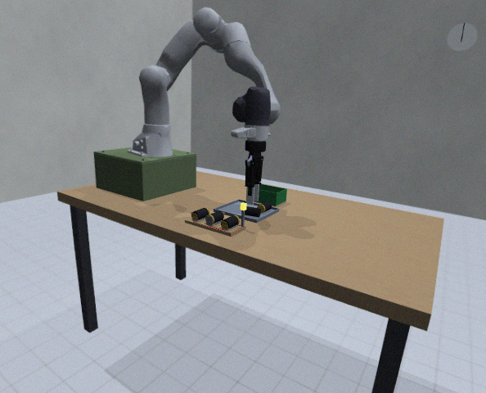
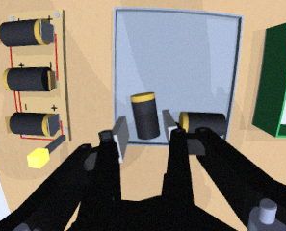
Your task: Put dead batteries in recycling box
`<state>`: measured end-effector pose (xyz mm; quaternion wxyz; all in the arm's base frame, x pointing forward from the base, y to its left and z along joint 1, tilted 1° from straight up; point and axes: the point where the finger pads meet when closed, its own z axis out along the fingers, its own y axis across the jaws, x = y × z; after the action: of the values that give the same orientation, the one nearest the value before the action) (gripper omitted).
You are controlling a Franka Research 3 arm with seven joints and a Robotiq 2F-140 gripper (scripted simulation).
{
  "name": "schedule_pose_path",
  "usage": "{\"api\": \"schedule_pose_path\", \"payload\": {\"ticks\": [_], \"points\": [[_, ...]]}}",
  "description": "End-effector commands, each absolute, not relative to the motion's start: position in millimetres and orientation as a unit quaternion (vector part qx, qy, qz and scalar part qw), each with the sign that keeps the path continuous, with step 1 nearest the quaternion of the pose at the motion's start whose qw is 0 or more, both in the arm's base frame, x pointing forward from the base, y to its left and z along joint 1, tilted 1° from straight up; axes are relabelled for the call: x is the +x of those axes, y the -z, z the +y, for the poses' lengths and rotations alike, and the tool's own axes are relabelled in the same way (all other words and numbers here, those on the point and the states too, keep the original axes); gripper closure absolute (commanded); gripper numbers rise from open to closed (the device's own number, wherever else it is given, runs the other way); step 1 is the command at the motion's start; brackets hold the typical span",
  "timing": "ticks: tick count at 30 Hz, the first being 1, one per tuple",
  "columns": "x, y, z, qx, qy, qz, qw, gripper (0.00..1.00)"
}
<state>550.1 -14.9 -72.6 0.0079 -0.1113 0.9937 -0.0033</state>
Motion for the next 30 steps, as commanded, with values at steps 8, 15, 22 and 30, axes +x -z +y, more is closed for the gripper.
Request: {"api": "schedule_pose_path", "payload": {"ticks": [8,15,22,30], "points": [[549.7,72.7,-14.4,-0.113,0.003,0.994,0.009,0.71],[549.7,72.7,-14.4,-0.113,0.003,0.994,0.009,0.71],[549.7,72.7,-14.4,-0.113,0.003,0.994,0.009,0.71],[549.8,75.2,-14.4,-0.113,0.003,0.994,0.009,0.71]]}}
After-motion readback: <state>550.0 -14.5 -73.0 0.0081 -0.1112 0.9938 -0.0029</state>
